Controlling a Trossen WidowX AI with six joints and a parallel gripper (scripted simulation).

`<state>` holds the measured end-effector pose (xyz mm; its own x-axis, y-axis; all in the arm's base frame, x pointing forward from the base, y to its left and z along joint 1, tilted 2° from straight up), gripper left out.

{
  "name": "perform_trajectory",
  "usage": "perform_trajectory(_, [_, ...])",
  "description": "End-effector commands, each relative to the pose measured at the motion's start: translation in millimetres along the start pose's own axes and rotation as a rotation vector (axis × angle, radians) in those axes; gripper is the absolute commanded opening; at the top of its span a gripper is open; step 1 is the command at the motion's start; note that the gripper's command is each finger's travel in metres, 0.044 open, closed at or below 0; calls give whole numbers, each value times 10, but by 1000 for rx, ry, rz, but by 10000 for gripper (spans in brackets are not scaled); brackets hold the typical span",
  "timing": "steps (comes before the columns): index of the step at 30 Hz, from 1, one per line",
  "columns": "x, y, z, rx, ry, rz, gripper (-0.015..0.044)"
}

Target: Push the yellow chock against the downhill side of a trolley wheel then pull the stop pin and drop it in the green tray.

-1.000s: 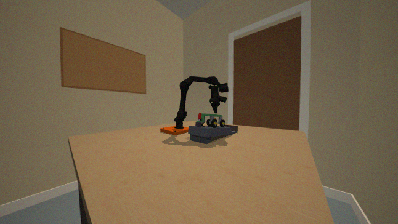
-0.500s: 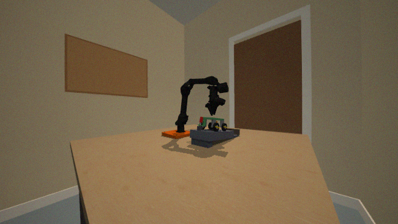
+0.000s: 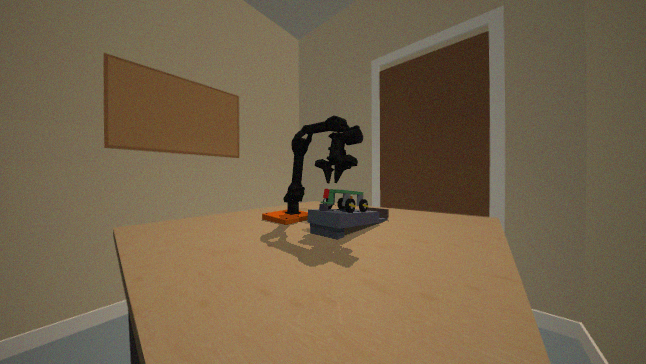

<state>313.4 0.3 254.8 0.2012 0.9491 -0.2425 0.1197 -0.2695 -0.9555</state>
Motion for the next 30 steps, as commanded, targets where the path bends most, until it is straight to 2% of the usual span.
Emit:
perform_trajectory(1, [-158,2,-44,8,-93,23,190])
perform_trajectory(30, [-174,301,-43,9,-98,25,190])
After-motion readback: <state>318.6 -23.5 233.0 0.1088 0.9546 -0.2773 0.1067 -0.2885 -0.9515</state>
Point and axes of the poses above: the point midway between the two fingers, 35 mm back from their tips, its own y axis out along the fingers, its own z axis across the jaws, x = y × z, the point moved 4 cm from there along -y, back along the fingers, and after that the axes turned 14 degrees about y, right-handed, at the moved point
